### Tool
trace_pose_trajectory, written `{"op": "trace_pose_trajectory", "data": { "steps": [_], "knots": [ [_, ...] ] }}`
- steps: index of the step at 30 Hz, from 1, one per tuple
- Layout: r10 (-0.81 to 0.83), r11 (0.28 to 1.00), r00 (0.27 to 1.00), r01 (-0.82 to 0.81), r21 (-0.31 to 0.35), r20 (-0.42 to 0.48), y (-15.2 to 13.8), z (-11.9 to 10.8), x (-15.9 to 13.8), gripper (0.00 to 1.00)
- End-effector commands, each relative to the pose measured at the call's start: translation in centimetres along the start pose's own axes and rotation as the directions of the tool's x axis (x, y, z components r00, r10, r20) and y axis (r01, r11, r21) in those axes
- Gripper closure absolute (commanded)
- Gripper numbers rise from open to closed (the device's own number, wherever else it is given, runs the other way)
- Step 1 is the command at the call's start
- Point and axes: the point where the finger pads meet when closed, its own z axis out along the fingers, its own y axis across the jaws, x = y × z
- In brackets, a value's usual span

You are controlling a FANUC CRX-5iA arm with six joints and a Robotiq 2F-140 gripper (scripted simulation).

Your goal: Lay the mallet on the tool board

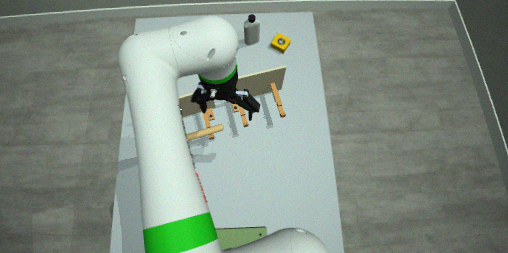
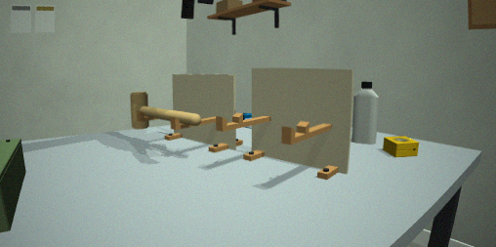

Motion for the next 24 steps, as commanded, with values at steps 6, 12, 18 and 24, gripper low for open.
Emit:
{"op": "trace_pose_trajectory", "data": {
  "steps": [6, 12, 18, 24],
  "knots": [
    [-0.334, 0.942, 0.942, 0.334, -0.007, -0.038, -2.0, -0.2, 0.7, 0.00],
    [-0.533, 0.846, 0.845, 0.533, -0.015, -0.037, -4.6, 1.6, 0.4, 0.00],
    [-0.697, 0.717, 0.716, 0.697, -0.022, -0.035, -7.1, 3.3, 0.0, 0.00],
    [-0.842, 0.539, 0.538, 0.842, -0.029, -0.031, -9.7, 5.1, -0.7, 0.00]
  ]
}}
